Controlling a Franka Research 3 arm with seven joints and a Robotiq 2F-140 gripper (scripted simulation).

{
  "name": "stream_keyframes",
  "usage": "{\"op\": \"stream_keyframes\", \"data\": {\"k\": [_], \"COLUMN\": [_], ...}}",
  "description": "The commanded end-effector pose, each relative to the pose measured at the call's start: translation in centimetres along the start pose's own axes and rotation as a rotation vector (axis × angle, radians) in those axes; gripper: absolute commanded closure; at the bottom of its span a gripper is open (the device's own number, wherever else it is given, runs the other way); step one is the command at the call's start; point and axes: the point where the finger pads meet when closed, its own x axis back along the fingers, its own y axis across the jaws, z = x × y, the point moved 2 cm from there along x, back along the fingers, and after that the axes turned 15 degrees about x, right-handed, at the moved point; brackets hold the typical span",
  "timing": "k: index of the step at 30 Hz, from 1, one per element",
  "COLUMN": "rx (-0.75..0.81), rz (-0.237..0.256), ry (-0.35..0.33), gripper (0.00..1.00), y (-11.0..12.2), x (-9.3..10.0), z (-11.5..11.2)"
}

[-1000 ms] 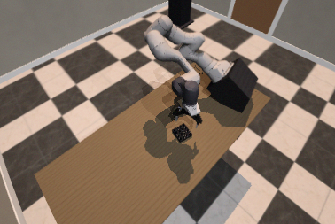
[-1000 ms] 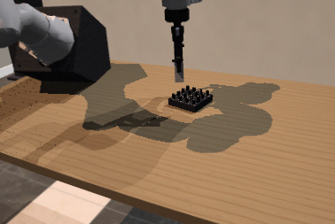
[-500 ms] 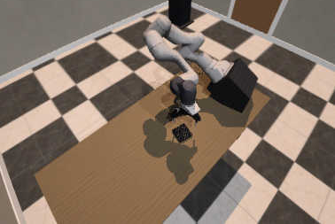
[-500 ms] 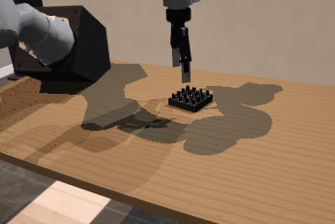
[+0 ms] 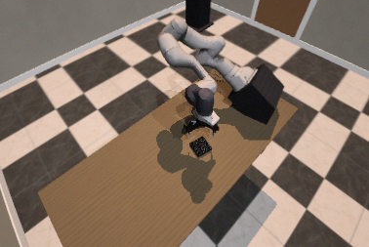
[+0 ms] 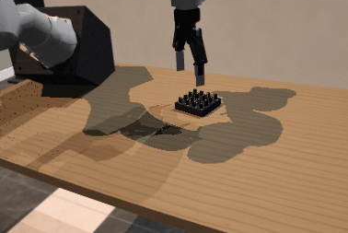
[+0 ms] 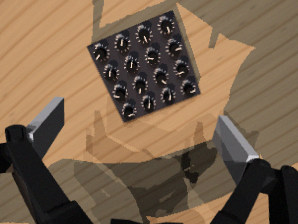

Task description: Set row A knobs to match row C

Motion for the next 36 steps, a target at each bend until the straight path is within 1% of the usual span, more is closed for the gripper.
{"op": "stream_keyframes", "data": {"k": [1, 7, 9, 10, 24, 26, 27, 30, 33, 34, 36], "rx": [0.156, 0.239, 0.239, 0.276, 0.468, 0.468, 0.506, 0.547, 0.562, 0.562, 0.562], "rz": [0.003, 0.002, 0.002, 0.002, 0.001, 0.001, 0.001, 0.001, 0.0, 0.0, 0.0], "ry": [-0.004, -0.004, -0.004, -0.004, -0.006, -0.006, -0.006, -0.007, -0.007, -0.007, -0.007], "gripper": [0.0, 0.0, 0.0, 0.0, 0.0, 0.0, 0.0, 0.0, 0.0, 0.88, 0.88], "y": [0.6, 1.1, 1.1, 1.4, 2.6, 2.6, 2.8, 3.1, 3.2, 3.2, 3.2], "x": [0.2, 0.3, 0.3, 0.3, 0.5, 0.5, 0.5, 0.5, 0.6, 0.6, 0.6], "z": [-0.1, -0.3, -0.3, -0.4, -0.8, -0.8, -0.9, -1.0, -1.1, -1.1, -1.1]}}
